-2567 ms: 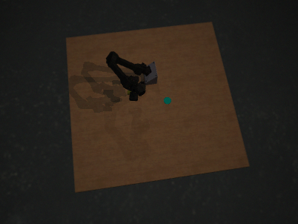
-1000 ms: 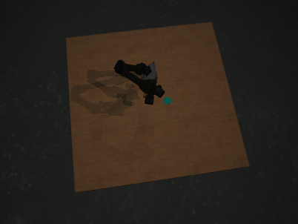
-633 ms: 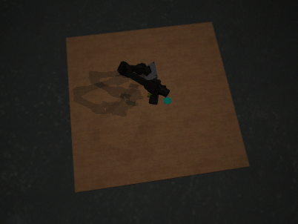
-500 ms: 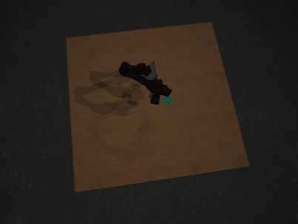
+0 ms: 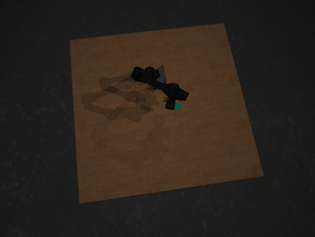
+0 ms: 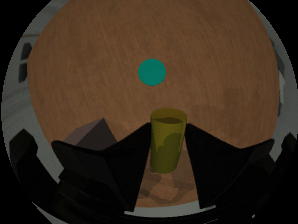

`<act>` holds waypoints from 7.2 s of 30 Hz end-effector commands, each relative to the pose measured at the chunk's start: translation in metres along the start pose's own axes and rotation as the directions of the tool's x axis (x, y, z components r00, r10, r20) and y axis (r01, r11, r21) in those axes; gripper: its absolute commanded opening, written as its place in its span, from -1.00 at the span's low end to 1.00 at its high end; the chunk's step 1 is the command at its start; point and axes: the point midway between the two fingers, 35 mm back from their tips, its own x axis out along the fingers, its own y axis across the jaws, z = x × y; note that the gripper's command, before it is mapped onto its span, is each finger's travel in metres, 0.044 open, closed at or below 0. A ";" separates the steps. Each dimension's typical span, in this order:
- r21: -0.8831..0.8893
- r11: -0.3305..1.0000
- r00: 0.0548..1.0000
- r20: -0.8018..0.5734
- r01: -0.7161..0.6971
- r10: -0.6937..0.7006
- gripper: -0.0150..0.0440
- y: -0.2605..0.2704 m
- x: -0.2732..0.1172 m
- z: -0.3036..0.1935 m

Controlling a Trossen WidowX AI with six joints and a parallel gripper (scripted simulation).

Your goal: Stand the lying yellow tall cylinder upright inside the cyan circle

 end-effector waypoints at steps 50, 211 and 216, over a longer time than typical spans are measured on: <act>0.059 0.989 0.977 0.169 -0.139 0.127 -0.14 0.031 0.022 0.051; -0.016 0.995 0.252 0.967 -0.101 0.041 -0.14 0.025 0.025 0.029; -0.006 0.997 0.223 0.975 -0.079 0.024 -0.14 0.025 0.024 0.026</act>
